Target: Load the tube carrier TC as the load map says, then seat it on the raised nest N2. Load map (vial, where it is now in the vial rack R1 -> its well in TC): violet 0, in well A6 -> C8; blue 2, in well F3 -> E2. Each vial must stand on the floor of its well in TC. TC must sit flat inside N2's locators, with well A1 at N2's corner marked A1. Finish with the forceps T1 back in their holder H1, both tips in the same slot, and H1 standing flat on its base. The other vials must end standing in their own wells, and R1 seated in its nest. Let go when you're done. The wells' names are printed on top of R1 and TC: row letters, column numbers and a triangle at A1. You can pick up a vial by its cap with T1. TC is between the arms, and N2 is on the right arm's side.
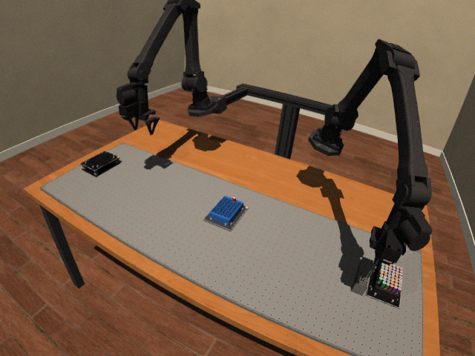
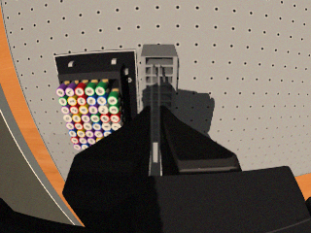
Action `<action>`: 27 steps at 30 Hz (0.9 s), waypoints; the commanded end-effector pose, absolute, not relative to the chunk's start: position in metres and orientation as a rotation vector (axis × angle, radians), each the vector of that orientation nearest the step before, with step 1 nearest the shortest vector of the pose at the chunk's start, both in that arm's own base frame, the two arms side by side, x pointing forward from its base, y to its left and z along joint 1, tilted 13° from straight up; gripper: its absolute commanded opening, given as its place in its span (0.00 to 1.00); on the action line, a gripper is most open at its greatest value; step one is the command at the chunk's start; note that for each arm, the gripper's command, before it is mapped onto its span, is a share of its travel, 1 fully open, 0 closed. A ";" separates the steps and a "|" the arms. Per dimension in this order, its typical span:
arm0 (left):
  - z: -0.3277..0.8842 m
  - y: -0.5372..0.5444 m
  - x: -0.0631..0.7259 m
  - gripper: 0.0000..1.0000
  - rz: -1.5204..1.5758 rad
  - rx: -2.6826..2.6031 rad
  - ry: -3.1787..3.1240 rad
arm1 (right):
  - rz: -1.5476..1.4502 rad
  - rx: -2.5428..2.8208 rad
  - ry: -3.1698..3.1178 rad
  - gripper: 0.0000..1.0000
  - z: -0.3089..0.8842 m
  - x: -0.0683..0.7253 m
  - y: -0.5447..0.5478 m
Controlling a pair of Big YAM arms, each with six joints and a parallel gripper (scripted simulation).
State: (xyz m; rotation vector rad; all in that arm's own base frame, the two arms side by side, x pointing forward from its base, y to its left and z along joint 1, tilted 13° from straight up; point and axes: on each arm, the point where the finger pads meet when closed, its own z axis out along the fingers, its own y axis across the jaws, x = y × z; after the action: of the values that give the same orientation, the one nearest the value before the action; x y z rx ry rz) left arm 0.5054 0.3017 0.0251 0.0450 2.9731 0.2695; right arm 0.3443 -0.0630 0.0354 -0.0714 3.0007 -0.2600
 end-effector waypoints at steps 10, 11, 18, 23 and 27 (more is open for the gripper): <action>0.032 0.298 0.510 0.08 0.262 0.045 2.979 | -0.270 -0.032 2.920 1.00 0.060 0.375 -0.068; 0.034 0.298 0.510 0.08 0.263 0.045 2.977 | -0.270 -0.032 2.920 1.00 0.060 0.375 -0.068; 0.044 0.303 0.512 0.08 0.283 0.044 2.953 | -0.270 -0.032 2.920 1.00 0.060 0.375 -0.068; 0.044 0.303 0.512 0.08 0.283 0.044 2.953 | -0.270 -0.032 2.920 1.00 0.060 0.375 -0.068; 0.053 0.319 0.512 0.08 0.278 -0.069 2.937 | -0.270 -0.032 2.920 1.00 0.060 0.375 -0.068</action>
State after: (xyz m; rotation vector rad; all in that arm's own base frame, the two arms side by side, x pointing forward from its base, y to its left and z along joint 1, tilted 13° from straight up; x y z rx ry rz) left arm 0.5026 0.3009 0.0309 0.0151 2.9752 0.2616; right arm 0.3443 -0.0630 0.0354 -0.0714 3.0007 -0.2600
